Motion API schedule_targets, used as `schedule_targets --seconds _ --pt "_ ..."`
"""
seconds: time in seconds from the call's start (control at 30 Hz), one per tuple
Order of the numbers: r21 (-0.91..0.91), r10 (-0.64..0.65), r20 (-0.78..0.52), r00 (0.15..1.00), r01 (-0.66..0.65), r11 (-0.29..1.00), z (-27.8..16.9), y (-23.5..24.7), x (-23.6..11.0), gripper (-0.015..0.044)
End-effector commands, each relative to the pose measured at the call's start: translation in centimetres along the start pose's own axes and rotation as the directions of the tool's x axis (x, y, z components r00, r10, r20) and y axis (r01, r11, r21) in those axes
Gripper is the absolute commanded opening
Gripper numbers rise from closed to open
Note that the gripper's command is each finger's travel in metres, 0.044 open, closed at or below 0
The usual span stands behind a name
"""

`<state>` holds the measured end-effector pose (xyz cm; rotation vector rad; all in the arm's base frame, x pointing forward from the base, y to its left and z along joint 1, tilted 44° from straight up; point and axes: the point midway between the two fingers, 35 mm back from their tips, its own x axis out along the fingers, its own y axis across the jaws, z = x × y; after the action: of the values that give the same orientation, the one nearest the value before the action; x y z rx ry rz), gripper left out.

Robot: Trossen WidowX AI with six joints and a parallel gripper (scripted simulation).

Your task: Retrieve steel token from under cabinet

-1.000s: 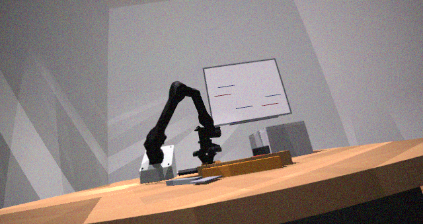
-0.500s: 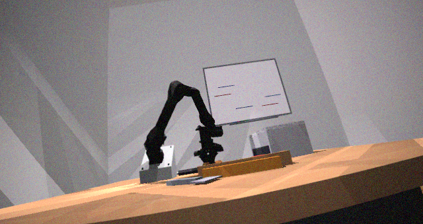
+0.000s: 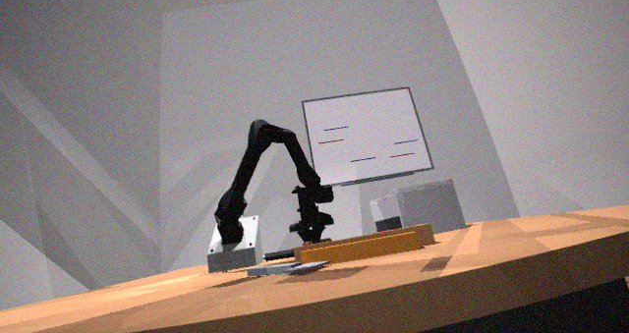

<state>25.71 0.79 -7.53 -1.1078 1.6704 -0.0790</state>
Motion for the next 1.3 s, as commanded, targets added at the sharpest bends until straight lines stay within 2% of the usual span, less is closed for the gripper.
schedule_targets --seconds 0.0,1.27 --pt "0.011 -0.007 0.001 1.0 0.007 1.0 -0.3 -0.7 -0.1 0.0" --pt "0.01 -0.009 -0.001 1.0 0.009 1.0 -2.6 -4.0 -0.1 0.0"
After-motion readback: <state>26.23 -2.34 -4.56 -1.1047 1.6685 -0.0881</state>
